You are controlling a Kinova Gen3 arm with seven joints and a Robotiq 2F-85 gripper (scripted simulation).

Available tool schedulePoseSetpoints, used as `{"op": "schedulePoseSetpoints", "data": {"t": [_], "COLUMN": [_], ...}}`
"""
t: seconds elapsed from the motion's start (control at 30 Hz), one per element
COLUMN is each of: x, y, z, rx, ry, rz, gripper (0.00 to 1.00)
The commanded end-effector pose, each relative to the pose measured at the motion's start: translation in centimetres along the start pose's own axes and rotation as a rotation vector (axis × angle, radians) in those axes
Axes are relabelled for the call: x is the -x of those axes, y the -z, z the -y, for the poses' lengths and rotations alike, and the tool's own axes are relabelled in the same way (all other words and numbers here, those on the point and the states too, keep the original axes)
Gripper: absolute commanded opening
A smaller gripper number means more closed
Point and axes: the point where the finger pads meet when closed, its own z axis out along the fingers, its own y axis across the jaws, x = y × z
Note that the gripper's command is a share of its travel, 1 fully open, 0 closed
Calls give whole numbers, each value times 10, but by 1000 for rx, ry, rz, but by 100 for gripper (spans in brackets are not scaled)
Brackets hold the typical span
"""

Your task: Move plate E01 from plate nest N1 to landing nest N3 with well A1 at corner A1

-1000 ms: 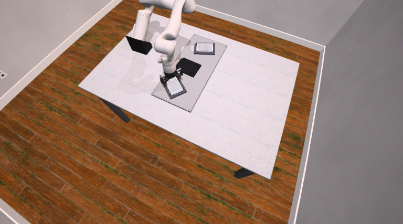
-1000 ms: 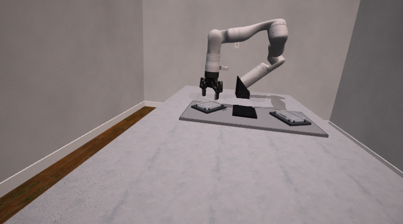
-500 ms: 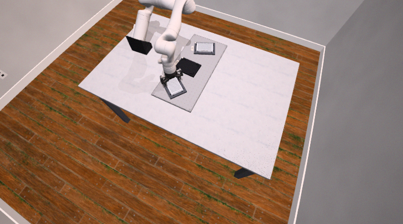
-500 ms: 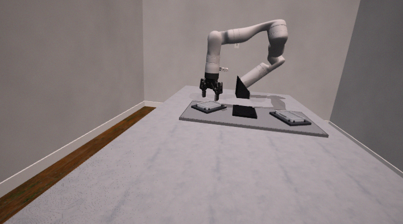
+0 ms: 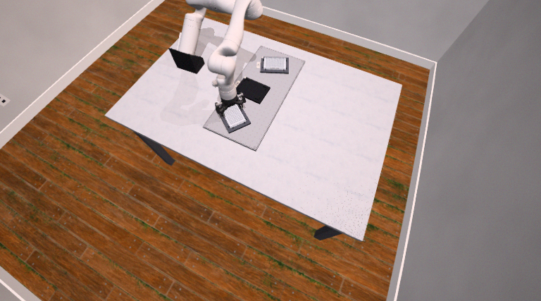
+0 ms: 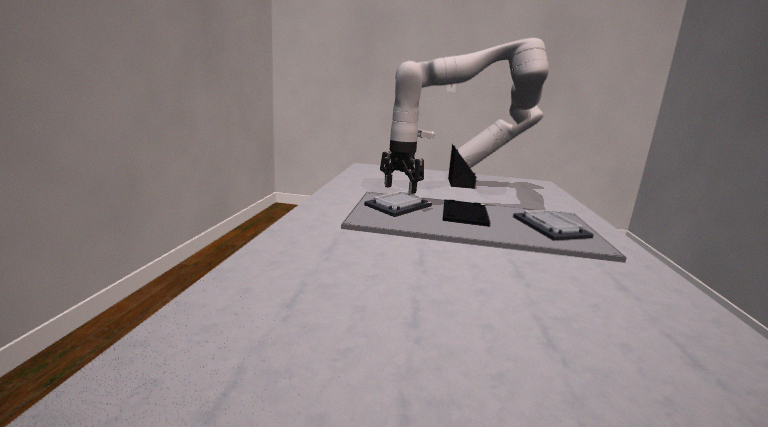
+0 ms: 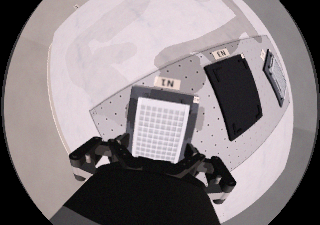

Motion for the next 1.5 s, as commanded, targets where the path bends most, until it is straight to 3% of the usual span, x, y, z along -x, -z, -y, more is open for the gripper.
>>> {"op": "schedulePoseSetpoints", "data": {"t": [0.0, 0.27, 1.47], "x": [0, -1, 0], "y": [-1, -11, -17], "z": [0, 0, 0], "rx": [-1, -1, -1], "ry": [-1, -1, -1], "rz": [-1, -1, -1], "gripper": [100, 100, 100]}}
